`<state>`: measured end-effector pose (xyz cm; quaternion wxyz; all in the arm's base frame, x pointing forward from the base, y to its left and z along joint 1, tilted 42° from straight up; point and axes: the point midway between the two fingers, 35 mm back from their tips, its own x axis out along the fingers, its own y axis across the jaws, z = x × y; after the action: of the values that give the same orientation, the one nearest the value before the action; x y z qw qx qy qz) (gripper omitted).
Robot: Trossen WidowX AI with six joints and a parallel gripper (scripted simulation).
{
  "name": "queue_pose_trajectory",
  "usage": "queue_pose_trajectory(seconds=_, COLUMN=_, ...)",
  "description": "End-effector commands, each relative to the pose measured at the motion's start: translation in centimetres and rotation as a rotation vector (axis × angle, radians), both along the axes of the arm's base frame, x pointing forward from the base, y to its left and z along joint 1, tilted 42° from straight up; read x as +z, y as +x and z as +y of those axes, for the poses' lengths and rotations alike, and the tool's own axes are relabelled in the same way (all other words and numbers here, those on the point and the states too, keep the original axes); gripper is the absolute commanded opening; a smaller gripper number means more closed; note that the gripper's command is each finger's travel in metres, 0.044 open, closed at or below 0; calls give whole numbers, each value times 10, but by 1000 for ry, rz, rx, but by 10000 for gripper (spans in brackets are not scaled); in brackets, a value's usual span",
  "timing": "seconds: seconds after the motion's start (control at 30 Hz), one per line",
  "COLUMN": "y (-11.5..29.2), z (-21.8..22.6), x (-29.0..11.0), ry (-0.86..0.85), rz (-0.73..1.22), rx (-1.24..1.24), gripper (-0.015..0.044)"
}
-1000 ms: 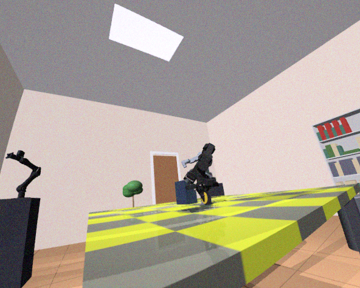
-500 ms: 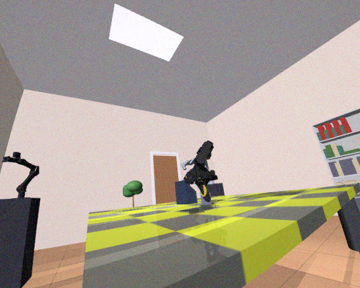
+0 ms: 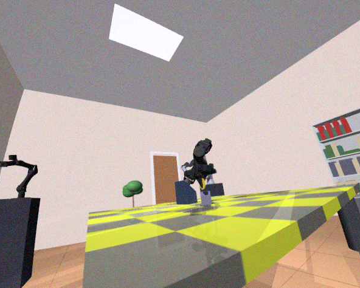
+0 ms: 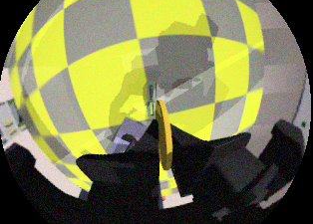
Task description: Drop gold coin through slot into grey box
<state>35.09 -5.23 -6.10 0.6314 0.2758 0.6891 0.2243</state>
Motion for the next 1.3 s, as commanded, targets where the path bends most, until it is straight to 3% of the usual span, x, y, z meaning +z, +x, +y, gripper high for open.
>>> queue_pose_trajectory(seconds=0.0, y=0, z=-3, x=5, ry=-3, rz=0, rx=2, gripper=0)
queue_pose_trajectory(seconds=0.6, y=7, z=-2, x=6, ry=-32, rz=376, rx=-424, gripper=0)
queue_pose_trajectory(seconds=1.27, y=-14, z=11, x=24, ry=-32, rz=383, rx=-428, gripper=0)
